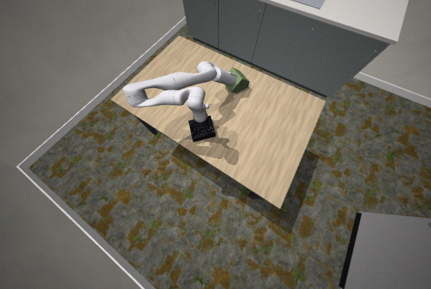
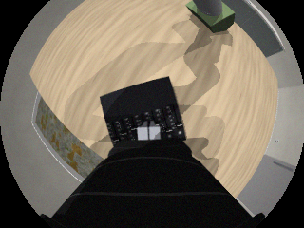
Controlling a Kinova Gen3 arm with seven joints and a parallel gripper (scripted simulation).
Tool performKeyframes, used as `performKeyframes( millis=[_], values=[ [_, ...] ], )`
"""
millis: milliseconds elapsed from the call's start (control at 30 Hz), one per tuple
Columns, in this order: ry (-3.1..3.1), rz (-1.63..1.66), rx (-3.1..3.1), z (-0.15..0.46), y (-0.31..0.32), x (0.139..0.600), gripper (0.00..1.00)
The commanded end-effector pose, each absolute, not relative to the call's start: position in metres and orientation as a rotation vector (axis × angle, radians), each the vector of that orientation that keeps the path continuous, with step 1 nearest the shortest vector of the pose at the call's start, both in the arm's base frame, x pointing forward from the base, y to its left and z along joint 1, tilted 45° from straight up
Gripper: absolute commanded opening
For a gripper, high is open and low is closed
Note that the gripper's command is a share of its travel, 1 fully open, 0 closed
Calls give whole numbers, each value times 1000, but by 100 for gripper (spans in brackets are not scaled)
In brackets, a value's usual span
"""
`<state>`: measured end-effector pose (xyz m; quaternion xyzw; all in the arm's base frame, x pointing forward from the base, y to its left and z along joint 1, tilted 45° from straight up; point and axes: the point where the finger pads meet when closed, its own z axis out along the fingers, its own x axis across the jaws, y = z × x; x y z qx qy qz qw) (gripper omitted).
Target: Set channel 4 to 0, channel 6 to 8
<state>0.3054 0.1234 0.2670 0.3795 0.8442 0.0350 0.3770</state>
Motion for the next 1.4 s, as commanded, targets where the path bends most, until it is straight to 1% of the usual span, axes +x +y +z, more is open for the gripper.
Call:
performKeyframes(
  millis=[0, 633, 1367],
  values=[
    [2134, 109, 1012, 268, 124, 304, 0],
    [1912, 294, 1423, 260, 131, 295, 0],
    [1314, 619, 2085, 250, 150, 287, 0]
  ],
)
